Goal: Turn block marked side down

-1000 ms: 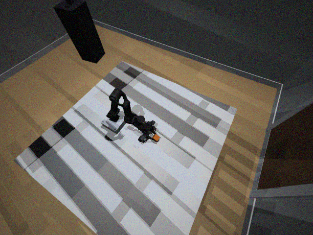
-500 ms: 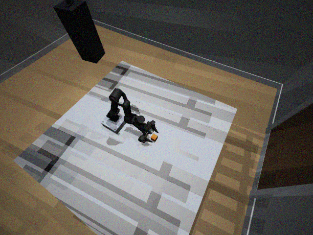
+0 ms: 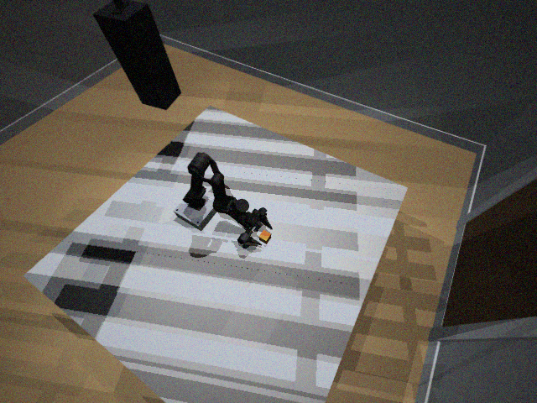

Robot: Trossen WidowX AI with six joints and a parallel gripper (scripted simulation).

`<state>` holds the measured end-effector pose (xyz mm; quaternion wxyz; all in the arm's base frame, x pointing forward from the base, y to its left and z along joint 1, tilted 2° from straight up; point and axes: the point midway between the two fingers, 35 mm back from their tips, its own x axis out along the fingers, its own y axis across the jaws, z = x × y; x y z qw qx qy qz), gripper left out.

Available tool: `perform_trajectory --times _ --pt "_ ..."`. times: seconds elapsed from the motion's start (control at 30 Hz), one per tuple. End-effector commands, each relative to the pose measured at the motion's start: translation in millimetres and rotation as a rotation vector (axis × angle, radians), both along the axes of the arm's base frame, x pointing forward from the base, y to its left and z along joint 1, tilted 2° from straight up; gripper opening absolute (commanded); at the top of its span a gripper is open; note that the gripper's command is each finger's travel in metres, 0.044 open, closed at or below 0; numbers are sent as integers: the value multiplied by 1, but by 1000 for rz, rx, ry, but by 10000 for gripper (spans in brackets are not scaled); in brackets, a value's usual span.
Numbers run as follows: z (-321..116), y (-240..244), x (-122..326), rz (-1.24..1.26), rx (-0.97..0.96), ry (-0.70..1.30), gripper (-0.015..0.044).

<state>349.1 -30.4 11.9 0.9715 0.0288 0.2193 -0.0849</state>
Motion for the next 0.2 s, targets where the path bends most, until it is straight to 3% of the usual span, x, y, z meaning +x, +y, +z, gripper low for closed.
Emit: perform_trajectory --times 0.0,0.17 --pt "0 0 0 0 -6 1 440" --pt "0 0 0 0 -6 1 440"
